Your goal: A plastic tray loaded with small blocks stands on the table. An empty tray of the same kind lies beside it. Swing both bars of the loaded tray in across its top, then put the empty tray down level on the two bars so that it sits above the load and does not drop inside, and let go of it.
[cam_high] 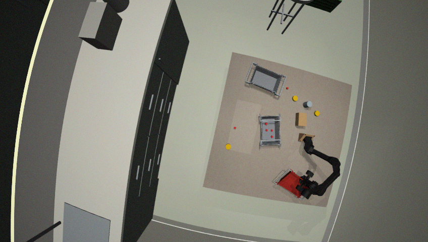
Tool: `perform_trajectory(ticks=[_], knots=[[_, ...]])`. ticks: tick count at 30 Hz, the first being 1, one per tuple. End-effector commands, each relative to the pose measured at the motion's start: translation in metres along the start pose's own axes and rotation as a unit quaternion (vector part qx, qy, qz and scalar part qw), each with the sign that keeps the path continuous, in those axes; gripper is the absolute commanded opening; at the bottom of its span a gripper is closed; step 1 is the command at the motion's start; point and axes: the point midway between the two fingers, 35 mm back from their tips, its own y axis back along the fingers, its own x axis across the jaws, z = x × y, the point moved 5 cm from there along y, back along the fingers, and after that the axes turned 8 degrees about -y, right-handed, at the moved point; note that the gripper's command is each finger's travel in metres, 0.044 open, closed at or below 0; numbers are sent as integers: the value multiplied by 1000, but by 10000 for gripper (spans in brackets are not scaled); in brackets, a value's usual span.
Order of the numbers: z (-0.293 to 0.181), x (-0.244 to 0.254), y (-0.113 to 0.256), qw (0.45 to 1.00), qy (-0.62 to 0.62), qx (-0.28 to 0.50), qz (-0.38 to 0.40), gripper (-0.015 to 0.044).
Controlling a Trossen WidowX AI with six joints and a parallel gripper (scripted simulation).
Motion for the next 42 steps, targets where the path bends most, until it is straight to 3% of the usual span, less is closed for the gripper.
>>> perform_trajectory(ticks=[1,24,42], knots=[[2,-4,4,1000,0,2,-10,0],[1,-5,3,1000,-1,5,-9,0],[-45,-37,-17,997,-40,57,21,0]])
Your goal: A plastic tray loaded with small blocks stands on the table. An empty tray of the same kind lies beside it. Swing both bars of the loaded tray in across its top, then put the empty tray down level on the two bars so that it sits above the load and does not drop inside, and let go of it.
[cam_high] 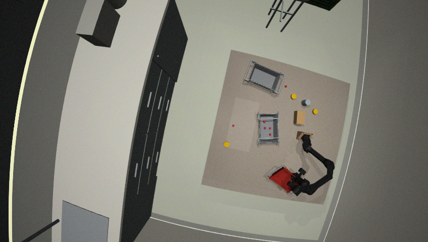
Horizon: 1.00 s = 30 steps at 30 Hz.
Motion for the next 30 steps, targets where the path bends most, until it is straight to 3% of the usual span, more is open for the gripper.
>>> perform_trajectory(ticks=[1,30], knots=[[-11,-9,-1,1000,-7,11,-1,0],[-114,-39,-20,993,-88,58,43,0]])
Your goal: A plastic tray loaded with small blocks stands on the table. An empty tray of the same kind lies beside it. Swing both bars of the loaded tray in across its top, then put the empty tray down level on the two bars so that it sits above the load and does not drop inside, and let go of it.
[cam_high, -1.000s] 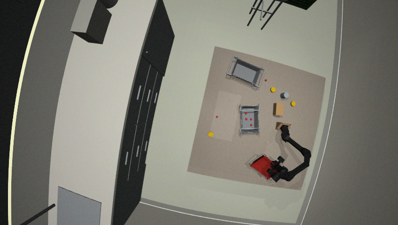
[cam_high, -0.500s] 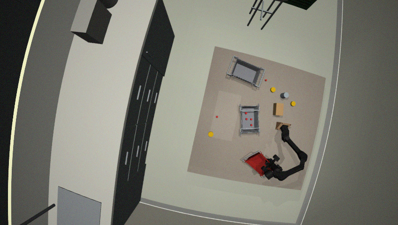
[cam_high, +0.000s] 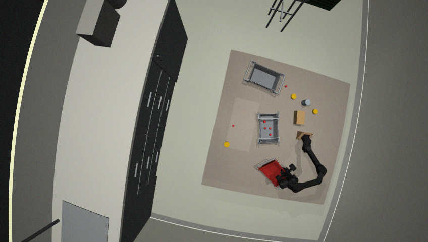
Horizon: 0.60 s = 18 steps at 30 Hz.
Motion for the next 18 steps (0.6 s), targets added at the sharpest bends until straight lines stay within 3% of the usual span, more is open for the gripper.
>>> perform_trajectory(ticks=[1,18], knots=[[-21,-5,-1,1000,-18,12,5,0],[-93,-10,-7,997,-72,18,22,0]])
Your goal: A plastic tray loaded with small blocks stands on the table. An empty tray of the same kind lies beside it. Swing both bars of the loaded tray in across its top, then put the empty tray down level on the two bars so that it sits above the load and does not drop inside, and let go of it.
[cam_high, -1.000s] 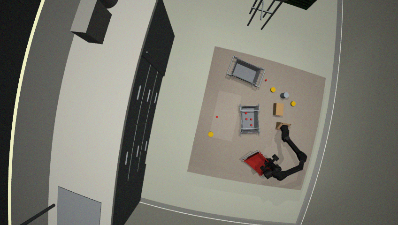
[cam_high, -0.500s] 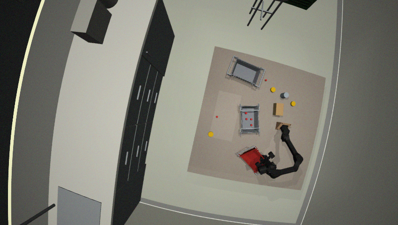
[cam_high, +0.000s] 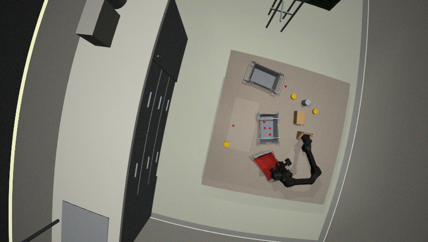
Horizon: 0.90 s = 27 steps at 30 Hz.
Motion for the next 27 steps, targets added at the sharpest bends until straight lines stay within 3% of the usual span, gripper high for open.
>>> perform_trajectory(ticks=[1,27], knots=[[-21,-2,3,1000,-16,5,-2,0],[-139,18,2,995,-102,-11,2,0]])
